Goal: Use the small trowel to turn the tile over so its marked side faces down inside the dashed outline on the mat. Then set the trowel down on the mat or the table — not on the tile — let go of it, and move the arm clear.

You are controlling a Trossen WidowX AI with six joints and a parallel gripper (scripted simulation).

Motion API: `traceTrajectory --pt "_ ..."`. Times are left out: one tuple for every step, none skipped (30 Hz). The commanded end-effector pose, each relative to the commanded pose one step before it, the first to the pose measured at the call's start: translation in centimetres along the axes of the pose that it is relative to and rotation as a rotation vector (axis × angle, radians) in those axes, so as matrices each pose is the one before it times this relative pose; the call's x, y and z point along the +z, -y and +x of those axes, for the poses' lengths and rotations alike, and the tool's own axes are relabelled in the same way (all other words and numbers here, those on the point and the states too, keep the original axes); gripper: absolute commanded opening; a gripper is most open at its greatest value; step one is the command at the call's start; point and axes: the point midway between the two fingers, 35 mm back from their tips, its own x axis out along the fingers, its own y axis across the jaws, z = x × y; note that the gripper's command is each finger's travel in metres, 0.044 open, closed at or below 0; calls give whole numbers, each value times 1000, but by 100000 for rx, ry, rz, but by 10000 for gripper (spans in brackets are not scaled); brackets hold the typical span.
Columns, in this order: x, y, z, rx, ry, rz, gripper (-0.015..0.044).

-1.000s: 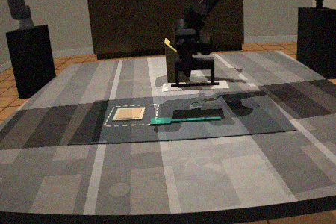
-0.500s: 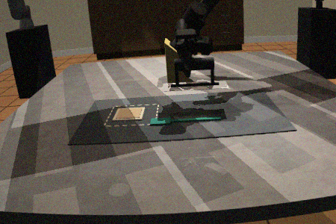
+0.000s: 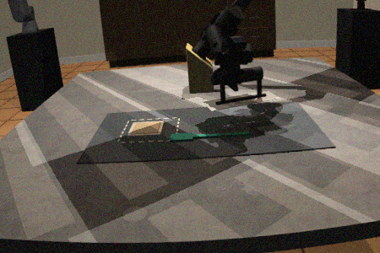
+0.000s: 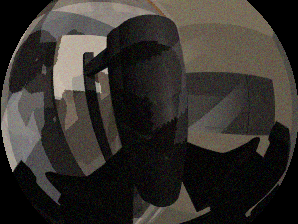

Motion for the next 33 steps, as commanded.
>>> traceTrajectory --pt "2068 888 934 -858 10109 -9014 0" --pt "514 124 285 30 2640 -2175 0" --pt "508 123 288 28 2639 -2182 0" --pt "501 123 291 26 2638 -2189 0" --pt "495 122 293 24 2637 -2196 0" --pt "489 121 296 22 2636 -2202 0" --pt "482 121 298 19 2634 -2209 0" --pt "476 120 300 16 2633 -2215 0" --pt "469 119 302 13 2632 -2221 0" --pt "463 118 304 10 2630 -2228 0" --pt "456 117 305 7 2628 -2234 0" --pt "449 116 307 4 2626 -2240 0" --pt "443 115 309 1 2625 -2246 0" --pt "436 114 310 -3 2622 -2252 0" --pt "430 113 311 -6 2620 -2258 0" --pt "424 112 312 -10 2618 -2264 0" --pt "417 111 313 -14 2615 -2269 0" --pt "411 109 314 -18 2612 -2275 0" --pt "404 108 315 -21 2609 -2281 0" --pt "398 106 316 -25 2606 -2286 0" --pt "392 105 316 -29 2603 -2292 0" --pt "385 103 317 -33 2600 -2298 0" --pt "379 102 317 -37 2596 -2303 0" --pt "373 100 317 -41 2592 -2309 0" --pt "367 98 318 -45 2588 -2315 0" --pt "361 96 318 -49 2584 -2320 0" --pt "355 94 318 -53 2579 -2326 0" --pt "349 92 318 -57 2575 -2332 0" --pt "343 90 317 -61 2570 -2337 0" --pt "337 88 317 -65 2565 -2343 0" --pt "274 72 263 -56 2123 -1947 0" --pt "162 43 159 -35 1272 -1170 0" --pt "53 14 53 -12 424 -390 0"
